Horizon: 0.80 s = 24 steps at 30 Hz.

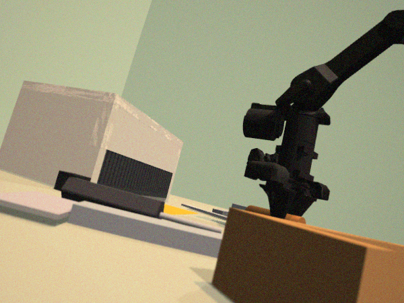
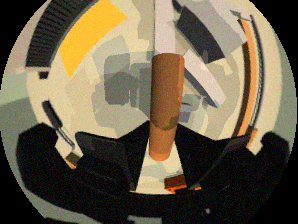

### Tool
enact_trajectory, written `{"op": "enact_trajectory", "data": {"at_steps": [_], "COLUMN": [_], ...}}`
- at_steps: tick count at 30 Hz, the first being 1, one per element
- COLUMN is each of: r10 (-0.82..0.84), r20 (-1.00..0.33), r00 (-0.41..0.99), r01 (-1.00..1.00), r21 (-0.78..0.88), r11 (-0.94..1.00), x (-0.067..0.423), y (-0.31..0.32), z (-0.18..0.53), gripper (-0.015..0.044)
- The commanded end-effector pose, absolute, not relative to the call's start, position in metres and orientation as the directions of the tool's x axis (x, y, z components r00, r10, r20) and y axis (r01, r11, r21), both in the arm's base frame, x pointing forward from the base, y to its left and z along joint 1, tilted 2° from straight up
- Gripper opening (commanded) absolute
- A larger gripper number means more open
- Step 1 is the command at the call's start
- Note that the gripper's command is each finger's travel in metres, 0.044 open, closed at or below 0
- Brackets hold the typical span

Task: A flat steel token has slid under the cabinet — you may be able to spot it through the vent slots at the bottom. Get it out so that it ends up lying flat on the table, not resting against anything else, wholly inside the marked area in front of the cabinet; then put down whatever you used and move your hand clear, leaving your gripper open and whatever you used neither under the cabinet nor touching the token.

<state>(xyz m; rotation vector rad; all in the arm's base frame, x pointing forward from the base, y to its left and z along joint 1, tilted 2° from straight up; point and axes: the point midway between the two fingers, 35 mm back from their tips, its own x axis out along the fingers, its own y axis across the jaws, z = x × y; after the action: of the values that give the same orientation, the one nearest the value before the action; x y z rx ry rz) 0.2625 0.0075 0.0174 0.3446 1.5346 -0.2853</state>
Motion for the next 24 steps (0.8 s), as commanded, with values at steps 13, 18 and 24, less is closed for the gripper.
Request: {"op": "enact_trajectory", "data": {"at_steps": [13, 18, 24], "r10": [0.026, 0.026, 0.025], "r20": [-0.999, -0.999, -0.999], "r00": [0.020, 0.020, 0.020], "r01": [0.397, 0.397, 0.397], "r21": [0.032, 0.032, 0.031], "r11": [0.917, 0.917, 0.917], "x": [0.261, 0.261, 0.260], "y": [-0.008, -0.009, -0.013], "z": [0.017, 0.017, 0.017], "gripper": [0.0000, 0.0000, 0.0000]}}
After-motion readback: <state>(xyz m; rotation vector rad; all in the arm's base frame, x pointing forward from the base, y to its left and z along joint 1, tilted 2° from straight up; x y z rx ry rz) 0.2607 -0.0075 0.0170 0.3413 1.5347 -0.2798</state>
